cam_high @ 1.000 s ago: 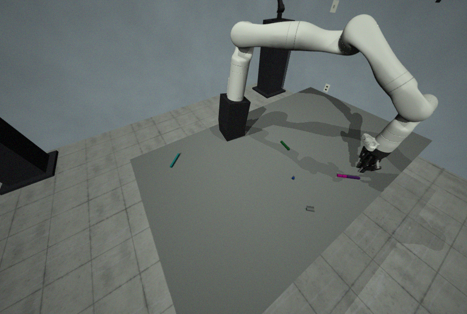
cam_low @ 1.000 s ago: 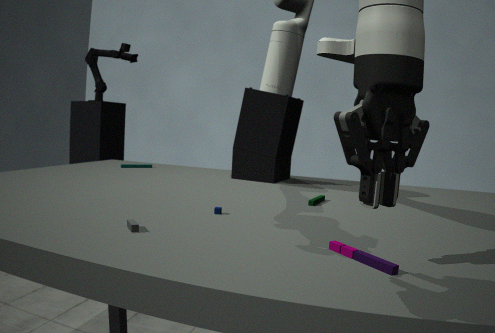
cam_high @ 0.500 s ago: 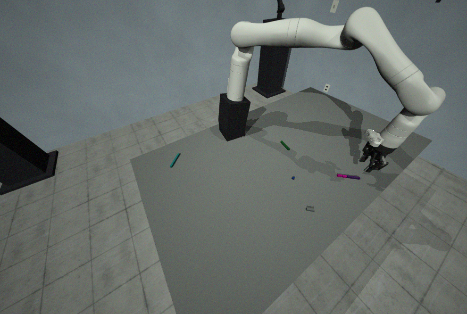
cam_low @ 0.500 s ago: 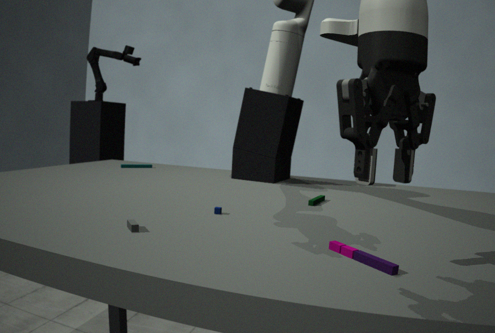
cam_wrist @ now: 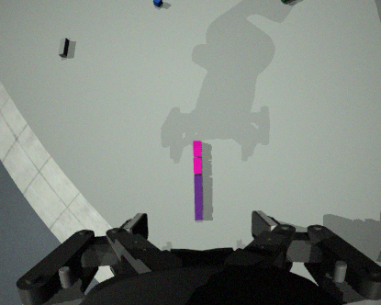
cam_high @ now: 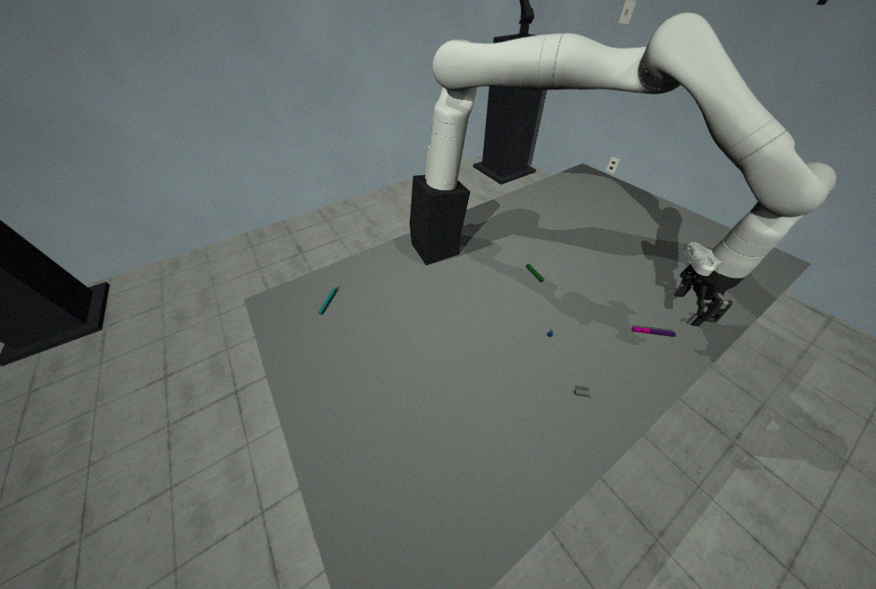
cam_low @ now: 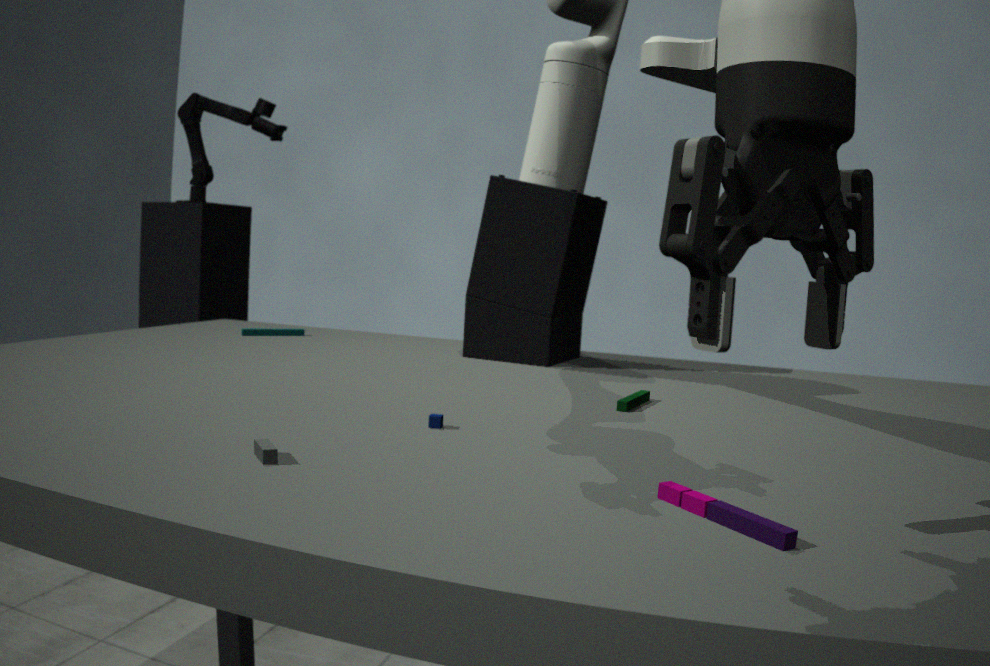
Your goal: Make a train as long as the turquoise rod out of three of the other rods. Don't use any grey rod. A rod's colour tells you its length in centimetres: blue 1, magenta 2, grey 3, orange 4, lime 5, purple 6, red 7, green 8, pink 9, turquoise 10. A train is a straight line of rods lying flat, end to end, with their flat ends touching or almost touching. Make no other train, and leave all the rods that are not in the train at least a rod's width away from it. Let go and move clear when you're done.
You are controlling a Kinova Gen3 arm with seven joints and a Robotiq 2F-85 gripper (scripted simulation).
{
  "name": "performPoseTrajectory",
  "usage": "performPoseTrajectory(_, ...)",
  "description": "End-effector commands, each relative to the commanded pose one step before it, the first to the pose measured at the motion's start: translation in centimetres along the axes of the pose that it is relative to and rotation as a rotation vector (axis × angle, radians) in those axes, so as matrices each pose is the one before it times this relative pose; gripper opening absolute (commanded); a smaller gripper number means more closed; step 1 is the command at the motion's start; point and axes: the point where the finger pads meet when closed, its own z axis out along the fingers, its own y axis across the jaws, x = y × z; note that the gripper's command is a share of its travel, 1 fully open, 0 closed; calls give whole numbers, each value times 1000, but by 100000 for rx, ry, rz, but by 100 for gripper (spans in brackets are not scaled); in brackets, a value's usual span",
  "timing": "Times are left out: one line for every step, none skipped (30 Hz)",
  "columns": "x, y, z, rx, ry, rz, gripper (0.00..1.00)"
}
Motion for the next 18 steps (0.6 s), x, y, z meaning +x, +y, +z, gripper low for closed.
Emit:
performPoseTrajectory(-106,-42,-179,108,-255,-17,100)
performPoseTrajectory(0,0,-47,0,0,0,100)
performPoseTrajectory(0,0,-86,0,0,0,100)
performPoseTrajectory(0,0,-131,0,0,0,100)
performPoseTrajectory(1,0,-180,0,0,0,100)
performPoseTrajectory(0,0,-235,0,0,0,100)
performPoseTrajectory(0,0,-287,0,0,0,100)
performPoseTrajectory(0,0,-341,0,0,0,100)
performPoseTrajectory(0,0,-389,0,0,0,100)
performPoseTrajectory(0,0,-434,0,0,0,100)
performPoseTrajectory(0,0,-474,0,0,0,100)
performPoseTrajectory(0,0,-507,0,0,0,100)
performPoseTrajectory(0,0,-532,0,0,0,100)
performPoseTrajectory(0,0,-549,0,0,0,100)
performPoseTrajectory(0,0,-556,0,0,0,100)
performPoseTrajectory(0,0,-553,0,0,0,100)
performPoseTrajectory(0,0,0,0,0,0,100)
performPoseTrajectory(0,0,0,0,0,0,100)
